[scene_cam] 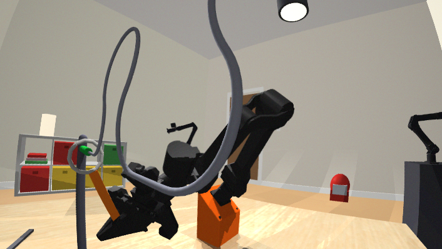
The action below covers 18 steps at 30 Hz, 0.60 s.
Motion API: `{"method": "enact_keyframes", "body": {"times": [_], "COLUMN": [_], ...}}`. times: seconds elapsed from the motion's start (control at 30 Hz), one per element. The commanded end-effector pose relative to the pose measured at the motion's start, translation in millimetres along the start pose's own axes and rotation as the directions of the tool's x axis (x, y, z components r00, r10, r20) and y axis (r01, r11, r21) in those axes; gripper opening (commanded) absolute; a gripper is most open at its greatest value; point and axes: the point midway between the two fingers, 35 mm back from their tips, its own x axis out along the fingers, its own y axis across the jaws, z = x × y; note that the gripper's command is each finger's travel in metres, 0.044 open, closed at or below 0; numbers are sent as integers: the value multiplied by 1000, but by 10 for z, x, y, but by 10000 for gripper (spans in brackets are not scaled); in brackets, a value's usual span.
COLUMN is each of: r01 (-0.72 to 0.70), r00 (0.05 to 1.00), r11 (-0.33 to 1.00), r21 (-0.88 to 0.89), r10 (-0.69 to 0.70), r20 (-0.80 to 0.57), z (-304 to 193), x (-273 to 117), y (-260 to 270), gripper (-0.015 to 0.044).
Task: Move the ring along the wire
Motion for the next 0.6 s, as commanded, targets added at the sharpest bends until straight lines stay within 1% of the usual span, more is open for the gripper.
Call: {"method": "enact_keyframes", "body": {"times": [0.0,0.57], "r01": [2,2], "r00": [1000,1000], "r11": [1000,1000], "r21": [2,3], "r10": [-2,-2], "r20": [2,2], "z": [-52,-72], "x": [20,28], "y": [-8,-8], "gripper": [-150,-150]}}
